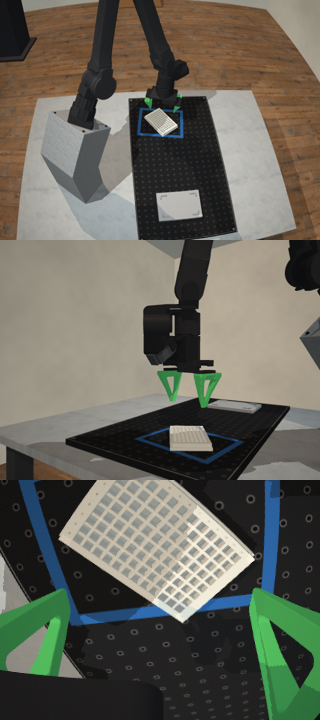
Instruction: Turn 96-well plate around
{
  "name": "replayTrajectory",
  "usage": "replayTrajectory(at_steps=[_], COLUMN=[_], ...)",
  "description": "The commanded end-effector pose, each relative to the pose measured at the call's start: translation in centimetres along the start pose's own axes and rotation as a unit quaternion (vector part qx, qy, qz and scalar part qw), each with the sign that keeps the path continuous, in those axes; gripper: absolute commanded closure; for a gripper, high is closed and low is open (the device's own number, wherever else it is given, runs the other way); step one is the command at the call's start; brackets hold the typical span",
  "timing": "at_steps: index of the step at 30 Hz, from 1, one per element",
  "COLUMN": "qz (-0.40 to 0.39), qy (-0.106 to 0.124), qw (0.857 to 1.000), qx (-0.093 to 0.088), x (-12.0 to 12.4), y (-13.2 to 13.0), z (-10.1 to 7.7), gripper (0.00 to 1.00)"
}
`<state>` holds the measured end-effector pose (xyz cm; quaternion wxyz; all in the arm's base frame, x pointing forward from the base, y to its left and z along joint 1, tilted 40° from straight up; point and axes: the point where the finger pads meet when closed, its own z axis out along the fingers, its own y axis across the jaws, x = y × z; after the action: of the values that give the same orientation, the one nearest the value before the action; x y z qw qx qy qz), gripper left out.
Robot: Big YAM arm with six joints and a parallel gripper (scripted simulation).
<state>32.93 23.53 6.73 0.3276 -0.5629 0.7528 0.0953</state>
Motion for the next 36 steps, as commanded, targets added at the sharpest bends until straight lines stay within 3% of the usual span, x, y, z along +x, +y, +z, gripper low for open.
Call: replayTrajectory(at_steps=[1, 11, 22, 24, 26, 36], qz=[-0.088, -0.219, -0.393, -0.393, -0.424, -0.422], qy=[-0.001, -0.001, -0.001, -0.001, -0.001, -0.004], qw=[0.996, 0.976, 0.919, 0.919, 0.906, 0.907], qx=[-0.001, -0.002, -0.002, -0.002, -0.002, 0.005], x=[-0.08, -0.06, -0.02, -0.02, -0.01, -0.46], y=[0.09, 0.11, 0.16, 0.16, 0.16, -0.29], z=[-0.24, -0.23, -0.22, -0.22, -0.22, -0.26], gripper=[0.0, 0.0, 0.0, 0.0, 0.0, 0.0])
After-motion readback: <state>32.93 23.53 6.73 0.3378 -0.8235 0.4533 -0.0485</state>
